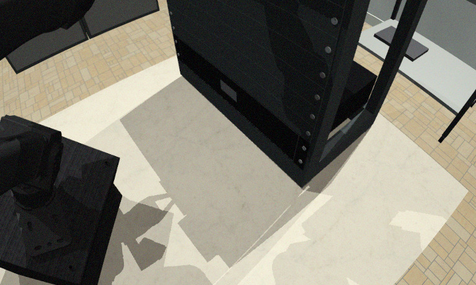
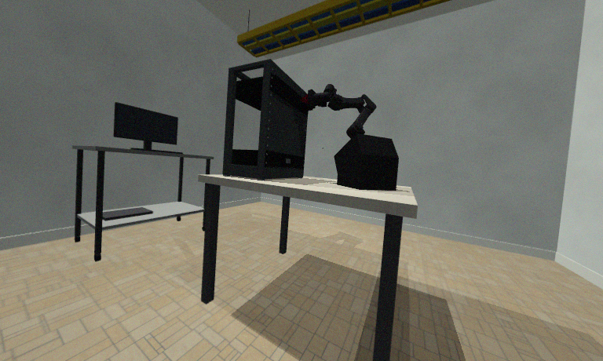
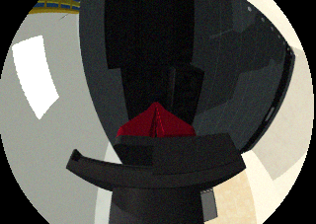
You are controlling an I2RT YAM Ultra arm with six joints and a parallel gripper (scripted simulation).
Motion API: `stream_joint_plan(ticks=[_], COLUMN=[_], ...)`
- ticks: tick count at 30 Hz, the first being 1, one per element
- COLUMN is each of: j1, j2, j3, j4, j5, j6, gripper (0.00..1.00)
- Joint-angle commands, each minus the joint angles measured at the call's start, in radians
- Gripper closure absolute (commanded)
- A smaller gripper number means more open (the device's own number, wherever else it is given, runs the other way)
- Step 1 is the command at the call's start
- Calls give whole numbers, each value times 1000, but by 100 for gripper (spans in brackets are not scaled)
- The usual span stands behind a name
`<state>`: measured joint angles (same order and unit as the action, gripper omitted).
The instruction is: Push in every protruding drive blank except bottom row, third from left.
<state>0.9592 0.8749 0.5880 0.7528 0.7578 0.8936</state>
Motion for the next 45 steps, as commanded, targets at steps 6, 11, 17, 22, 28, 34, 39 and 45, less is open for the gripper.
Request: stream_joint_plan(ticks=[6,11,17,22,28,34,39,45], j1=[-14,-16,-10,-27,-28,-25,-45,-53], j2=[27,30,31,35,38,38,45,50], j3=[47,51,51,56,60,60,68,73], j4=[-28,-30,-31,-35,-38,-38,-42,-45], j5=[-49,-54,-54,-61,-67,-67,-77,-84], j6=[7,6,5,15,14,13,26,26], gripper=[100,100,100,100,100,100,100,100])
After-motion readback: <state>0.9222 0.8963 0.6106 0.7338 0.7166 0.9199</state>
